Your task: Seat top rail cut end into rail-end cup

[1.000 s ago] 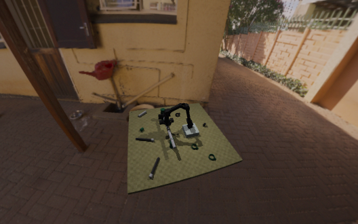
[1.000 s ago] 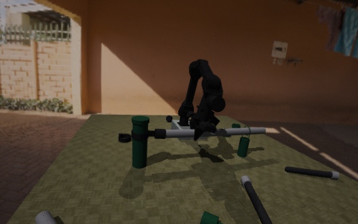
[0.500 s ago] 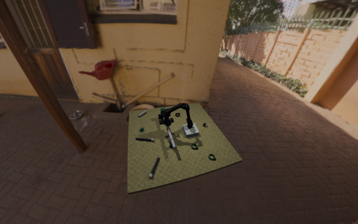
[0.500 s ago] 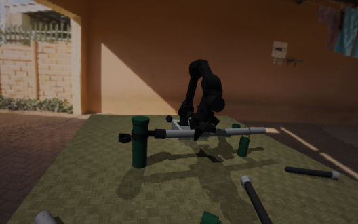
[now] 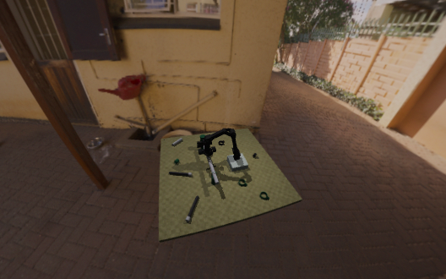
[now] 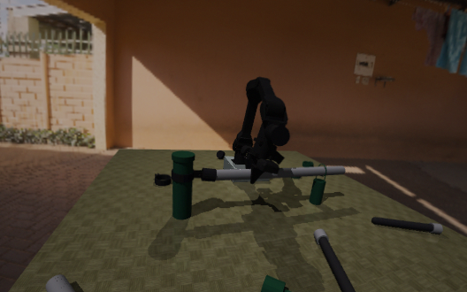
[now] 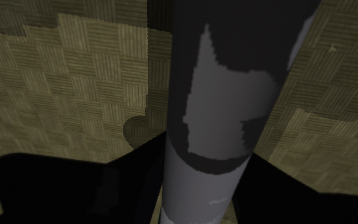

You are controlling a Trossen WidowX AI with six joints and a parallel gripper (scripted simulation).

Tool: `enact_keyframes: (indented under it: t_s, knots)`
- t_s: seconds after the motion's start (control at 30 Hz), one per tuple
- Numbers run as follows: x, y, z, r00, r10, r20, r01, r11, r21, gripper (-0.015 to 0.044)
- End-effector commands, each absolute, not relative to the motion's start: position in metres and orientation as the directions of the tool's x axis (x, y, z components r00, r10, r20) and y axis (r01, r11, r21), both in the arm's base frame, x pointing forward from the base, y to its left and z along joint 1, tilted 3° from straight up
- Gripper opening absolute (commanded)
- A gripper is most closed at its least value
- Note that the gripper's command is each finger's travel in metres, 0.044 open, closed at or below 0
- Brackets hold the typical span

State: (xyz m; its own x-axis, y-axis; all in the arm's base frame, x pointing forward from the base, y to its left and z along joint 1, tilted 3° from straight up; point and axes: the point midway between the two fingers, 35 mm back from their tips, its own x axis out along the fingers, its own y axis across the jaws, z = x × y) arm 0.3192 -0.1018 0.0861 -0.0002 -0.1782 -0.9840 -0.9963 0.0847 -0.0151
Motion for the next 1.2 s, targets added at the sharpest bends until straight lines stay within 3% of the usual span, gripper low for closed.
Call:
enact_keyframes:
  t_s: [0.0,1.17]
  knots:
    - [0.320,-0.109,0.089,0.002,-0.191,-0.982,-0.996,0.085,-0.018,0.0000]
    - [0.317,-0.123,0.088,-0.012,-0.176,-0.984,-0.997,0.078,-0.002,0.0000]
